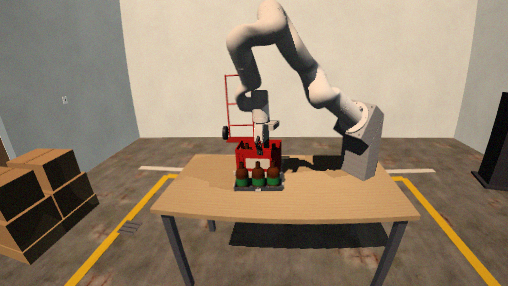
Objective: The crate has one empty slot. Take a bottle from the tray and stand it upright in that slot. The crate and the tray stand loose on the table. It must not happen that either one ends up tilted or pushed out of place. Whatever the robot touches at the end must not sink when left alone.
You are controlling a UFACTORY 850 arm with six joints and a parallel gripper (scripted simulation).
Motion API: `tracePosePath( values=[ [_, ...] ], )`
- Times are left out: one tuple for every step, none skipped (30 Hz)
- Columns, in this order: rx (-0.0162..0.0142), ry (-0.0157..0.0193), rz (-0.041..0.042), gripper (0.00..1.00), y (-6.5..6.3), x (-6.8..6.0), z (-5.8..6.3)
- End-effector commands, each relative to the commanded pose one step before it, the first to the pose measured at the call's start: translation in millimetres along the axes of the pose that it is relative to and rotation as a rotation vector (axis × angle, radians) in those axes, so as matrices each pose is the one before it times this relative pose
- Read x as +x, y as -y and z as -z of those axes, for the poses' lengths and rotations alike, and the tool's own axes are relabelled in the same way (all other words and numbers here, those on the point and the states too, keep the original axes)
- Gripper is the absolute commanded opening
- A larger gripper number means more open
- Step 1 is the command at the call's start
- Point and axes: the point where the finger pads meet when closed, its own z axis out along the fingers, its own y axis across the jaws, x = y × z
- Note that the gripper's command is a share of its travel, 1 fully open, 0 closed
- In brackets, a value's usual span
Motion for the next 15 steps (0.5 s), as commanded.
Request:
tracePosePath(
  values=[
    [-0.01988, 0.00803, 0.13979, 1.0, 19.5, -13.59, 0.95],
    [0.0, 0.0, 0.0, 1.0, 0.0, 0.0, 0.0],
    [0.0, 0.0, 0.0, 1.0, 0.0, 0.0, 0.0],
    [0.00045, 0.00092, 0.06005, 1.0, 10.05, -4.61, 0.67],
    [0.0, 0.0, 0.0, 1.0, 0.0, 0.0, 0.0],
    [0.0, 0.0, 0.0, 1.0, 0.0, 0.0, 0.0],
    [0.00043, 0.00107, 0.0574, 1.0, 10.12, -3.83, 0.47],
    [0.0, 0.0, 0.0, 1.0, 0.0, 0.0, 0.0],
    [0.0, 0.0, 0.0, 1.0, 0.0, 0.0, 0.0],
    [0.00023, 0.00119, 0.05559, 1.0, 10.15, -2.98, 0.61],
    [0.0, 0.0, 0.0, 1.0, 0.0, 0.0, 0.0],
    [0.00056, 0.0007, 0.05482, 1.0, 9.88, -2.66, 0.17],
    [0.0, 0.0, 0.0, 1.0, 0.0, 0.0, 0.0],
    [0.0, 0.0, 0.0, 1.0, 0.0, 0.0, 0.0],
    [0.00036, 0.00087, 0.05269, 1.0, 9.8, -1.8, 0.34]
  ],
)
